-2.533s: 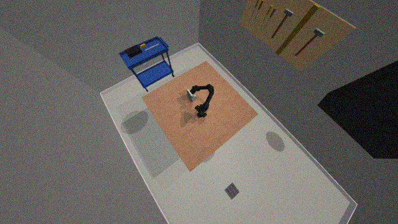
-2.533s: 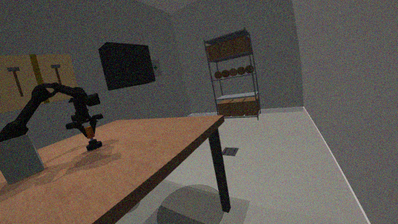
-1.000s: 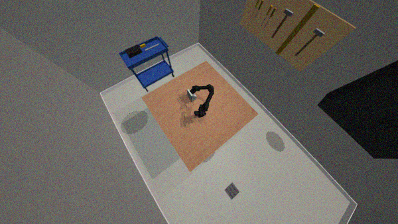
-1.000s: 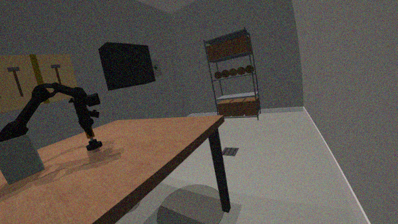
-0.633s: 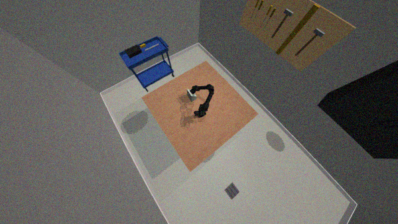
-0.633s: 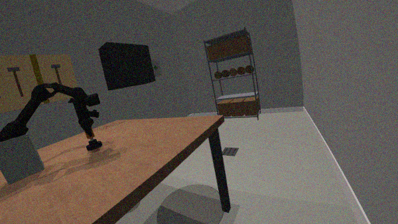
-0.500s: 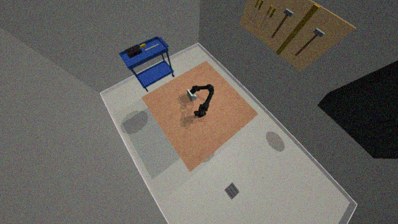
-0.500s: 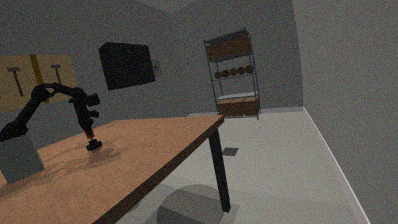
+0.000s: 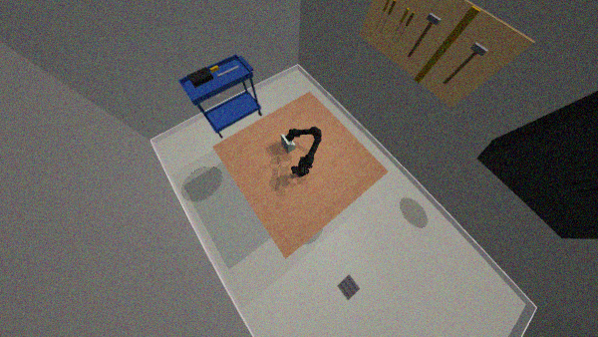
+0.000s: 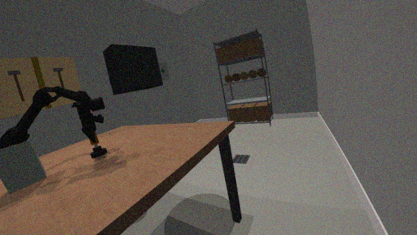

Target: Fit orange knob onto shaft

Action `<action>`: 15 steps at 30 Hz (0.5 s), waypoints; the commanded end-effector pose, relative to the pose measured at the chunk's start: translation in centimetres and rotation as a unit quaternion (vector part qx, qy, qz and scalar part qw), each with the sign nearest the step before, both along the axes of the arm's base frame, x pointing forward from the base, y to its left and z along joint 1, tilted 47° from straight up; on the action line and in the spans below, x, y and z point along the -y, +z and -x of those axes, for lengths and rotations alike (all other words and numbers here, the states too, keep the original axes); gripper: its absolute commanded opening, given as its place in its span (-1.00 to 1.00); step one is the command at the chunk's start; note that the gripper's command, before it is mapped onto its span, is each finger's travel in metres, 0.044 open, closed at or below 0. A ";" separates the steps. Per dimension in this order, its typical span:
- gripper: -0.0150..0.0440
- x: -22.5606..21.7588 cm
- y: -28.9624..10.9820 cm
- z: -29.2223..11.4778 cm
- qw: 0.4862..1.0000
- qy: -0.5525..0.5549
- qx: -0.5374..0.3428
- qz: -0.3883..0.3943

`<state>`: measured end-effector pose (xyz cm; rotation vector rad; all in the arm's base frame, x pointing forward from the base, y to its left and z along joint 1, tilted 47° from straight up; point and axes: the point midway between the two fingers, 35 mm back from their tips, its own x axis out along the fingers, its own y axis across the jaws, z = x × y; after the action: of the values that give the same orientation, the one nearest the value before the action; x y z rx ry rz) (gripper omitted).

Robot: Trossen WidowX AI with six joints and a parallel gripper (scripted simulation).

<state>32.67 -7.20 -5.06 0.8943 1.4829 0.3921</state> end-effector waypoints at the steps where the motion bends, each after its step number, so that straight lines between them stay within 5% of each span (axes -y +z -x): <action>1: -0.49 -0.1 -0.2 -0.1 0.999 -0.033 -0.036 -0.004; 15: -0.49 -0.3 -0.3 0.0 0.999 -0.035 -0.039 -0.004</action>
<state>32.66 -6.97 -5.33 0.9736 1.5153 0.3181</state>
